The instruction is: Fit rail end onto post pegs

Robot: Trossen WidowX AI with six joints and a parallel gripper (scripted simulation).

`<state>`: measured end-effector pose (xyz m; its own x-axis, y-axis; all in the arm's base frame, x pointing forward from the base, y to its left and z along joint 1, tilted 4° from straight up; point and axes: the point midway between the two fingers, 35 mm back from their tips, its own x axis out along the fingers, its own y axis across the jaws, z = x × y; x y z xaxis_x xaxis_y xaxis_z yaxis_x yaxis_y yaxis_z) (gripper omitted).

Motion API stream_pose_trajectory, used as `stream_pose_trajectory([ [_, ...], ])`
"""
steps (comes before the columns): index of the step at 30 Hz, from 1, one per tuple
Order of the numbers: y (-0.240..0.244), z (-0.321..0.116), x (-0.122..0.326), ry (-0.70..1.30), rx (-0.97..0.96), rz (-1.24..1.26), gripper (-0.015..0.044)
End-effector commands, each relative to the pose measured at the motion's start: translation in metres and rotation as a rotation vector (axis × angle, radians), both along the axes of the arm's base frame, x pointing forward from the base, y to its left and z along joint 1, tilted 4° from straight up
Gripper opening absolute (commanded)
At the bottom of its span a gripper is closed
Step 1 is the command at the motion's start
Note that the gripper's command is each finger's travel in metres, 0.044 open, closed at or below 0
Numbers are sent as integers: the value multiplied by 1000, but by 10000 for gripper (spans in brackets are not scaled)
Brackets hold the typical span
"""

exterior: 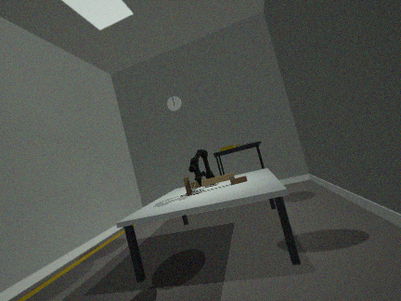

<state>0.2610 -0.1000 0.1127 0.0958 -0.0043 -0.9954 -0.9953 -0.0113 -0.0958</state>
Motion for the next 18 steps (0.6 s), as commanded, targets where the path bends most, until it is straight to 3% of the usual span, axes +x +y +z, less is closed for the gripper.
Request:
stream_pose_trajectory([
  [1,-5,1,0,-3,-12,-2,0],
  [18,-5,2,0,-3,-12,-2,0],
])
